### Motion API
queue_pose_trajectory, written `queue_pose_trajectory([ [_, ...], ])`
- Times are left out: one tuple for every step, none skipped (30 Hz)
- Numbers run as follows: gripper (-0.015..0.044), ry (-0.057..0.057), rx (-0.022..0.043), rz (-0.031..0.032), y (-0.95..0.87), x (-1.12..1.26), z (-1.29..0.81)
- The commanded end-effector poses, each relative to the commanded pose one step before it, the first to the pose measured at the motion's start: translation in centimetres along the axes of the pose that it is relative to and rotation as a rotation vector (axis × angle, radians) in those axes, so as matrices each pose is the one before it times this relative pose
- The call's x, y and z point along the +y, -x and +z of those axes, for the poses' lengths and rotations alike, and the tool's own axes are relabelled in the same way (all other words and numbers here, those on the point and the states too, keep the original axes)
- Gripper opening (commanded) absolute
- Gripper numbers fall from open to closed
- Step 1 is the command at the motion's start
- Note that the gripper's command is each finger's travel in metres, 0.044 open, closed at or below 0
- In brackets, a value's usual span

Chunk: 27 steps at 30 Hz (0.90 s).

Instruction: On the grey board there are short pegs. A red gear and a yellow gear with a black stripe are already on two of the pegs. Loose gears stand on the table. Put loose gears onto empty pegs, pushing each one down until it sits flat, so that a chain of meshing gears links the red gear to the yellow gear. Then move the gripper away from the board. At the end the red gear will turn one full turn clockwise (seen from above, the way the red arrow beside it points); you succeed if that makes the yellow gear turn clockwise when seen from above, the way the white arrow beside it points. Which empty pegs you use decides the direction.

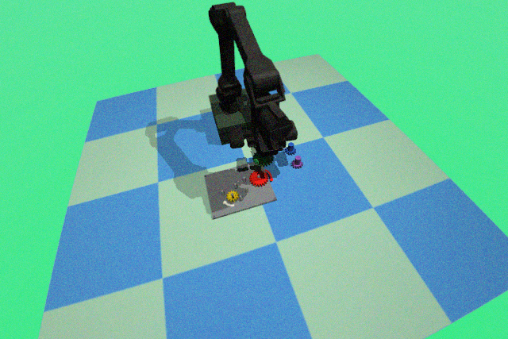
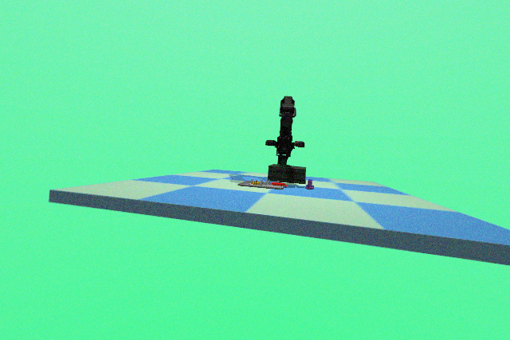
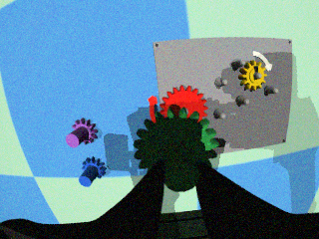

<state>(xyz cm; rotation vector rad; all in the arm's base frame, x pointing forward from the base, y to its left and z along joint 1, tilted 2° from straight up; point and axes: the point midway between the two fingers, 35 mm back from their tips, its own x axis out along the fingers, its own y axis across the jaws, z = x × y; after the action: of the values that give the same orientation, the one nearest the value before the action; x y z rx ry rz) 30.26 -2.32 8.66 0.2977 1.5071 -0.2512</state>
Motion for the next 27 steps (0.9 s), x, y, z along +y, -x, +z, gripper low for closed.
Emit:
queue_pose_trajectory([
  [0.0, 0.0057, -0.01, 0.00044, -0.238, -0.616, 0.911],
  [0.0, 0.001, 0.0001, -0.00004, -0.132, -0.189, 0.182],
  [0.0, 0.001, 0.0001, -0.00004, -0.133, -0.192, 0.18],
  [0.0, 0.001, 0.00009, -0.00003, -0.133, -0.195, 0.178],
  [0.0, 0.001, 0.00009, -0.00003, -0.134, -0.197, 0.176],
  [0.0, 0.001, 0.00009, -0.00003, -0.135, -0.2, 0.174],
  [0.0, 0.001, 0.00009, -0.00002, -0.136, -0.202, 0.172],
  [0.0, 0.001, 0.00009, -0.00002, -0.137, -0.205, 0.17],
  [0.0, 0.001, 0.00009, -0.00002, -0.138, -0.208, 0.168],
  [0.0, 0.001, 0.00008, -0.00001, -0.138, -0.21, 0.165],
  [0.0, 0.001, 0.00008, -0.00001, -0.139, -0.213, 0.163],
  [0.0, 0.001, 0.00008, -0.00001, -0.14, -0.215, 0.161],
  [0.0, 0.001, 0.00008, -0.00001, -0.141, -0.218, 0.159],
  [0.0, 0.001, 0.00008, 0.0, -0.142, -0.22, 0.156],
  [0.0, 0.0014, -0.00007, 0.00009, -0.136, -0.203, 0.138],
  [0.0, 0.0014, -0.00007, 0.00009, -0.136, -0.205, 0.136],
  [0.0, 0.0014, -0.00008, 0.0001, -0.137, -0.207, 0.134],
  [0.0, 0.0014, -0.00008, 0.0001, -0.138, -0.209, 0.132],
  [0.0, 0.0014, -0.00008, 0.0001, -0.138, -0.211, 0.13],
  [0.0, 0.0013, -0.00004, 0.00007, -0.138, -0.215, 0.129],
  [0.0, 0.0012, -0.00004, 0.00007, -0.139, -0.217, 0.127],
  [0.0, 0.0012, -0.00004, 0.00007, -0.14, -0.219, 0.125],
  [0.0, 0.0005, 0.00019, -0.00007, -0.136, -0.229, 0.131],
  [0.0, 0.0005, 0.00019, -0.00006, -0.138, -0.233, 0.129],
  [0.0, 0.0005, 0.00019, -0.00006, -0.139, -0.235, 0.127],
  [0.0, 0.0005, 0.00019, -0.00005, -0.14, -0.237, 0.125],
  [0.0, 0.0005, 0.00019, -0.00005, -0.141, -0.239, 0.122],
])
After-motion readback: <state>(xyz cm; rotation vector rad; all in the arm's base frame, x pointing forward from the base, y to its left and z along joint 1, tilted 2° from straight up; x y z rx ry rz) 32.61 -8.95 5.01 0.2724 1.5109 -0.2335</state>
